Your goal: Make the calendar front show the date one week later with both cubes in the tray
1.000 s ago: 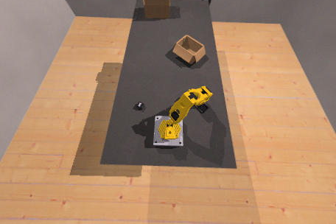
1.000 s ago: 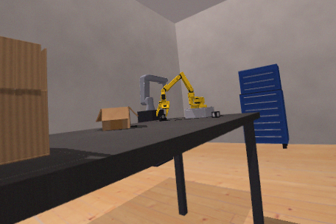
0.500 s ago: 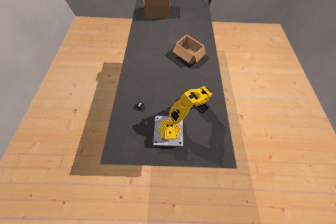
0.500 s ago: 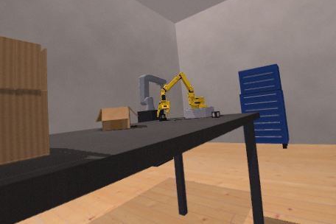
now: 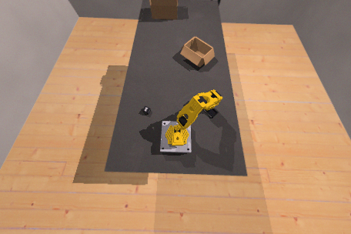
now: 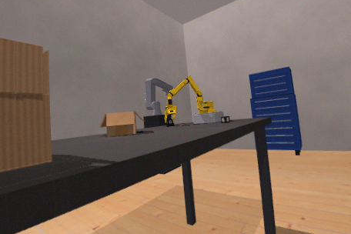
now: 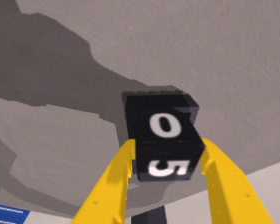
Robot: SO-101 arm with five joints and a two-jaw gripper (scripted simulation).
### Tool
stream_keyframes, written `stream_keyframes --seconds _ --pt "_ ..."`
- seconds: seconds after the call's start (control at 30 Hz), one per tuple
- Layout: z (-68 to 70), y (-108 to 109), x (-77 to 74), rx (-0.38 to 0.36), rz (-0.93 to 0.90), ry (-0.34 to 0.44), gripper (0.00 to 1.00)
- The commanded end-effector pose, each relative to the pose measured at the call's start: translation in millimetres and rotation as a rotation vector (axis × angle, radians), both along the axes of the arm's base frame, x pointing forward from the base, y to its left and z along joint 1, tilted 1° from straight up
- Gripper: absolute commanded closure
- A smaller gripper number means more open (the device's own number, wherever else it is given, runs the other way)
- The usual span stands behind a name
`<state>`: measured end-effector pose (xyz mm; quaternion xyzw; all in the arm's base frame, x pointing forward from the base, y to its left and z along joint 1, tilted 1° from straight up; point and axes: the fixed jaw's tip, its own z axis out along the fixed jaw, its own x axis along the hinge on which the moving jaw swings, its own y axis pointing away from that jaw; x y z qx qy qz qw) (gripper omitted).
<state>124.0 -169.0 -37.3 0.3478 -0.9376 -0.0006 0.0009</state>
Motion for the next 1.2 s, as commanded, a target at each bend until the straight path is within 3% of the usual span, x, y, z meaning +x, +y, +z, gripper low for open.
stream_keyframes --seconds 0.0,0.7,1.17 --pt "-1.0 -0.5 -0.5 0.009 -0.016 0.005 0.76" --pt "-1.1 -1.8 0.6 0.009 -0.016 0.005 0.8" --pt "-1.1 -1.8 0.6 0.009 -0.016 0.005 0.92"
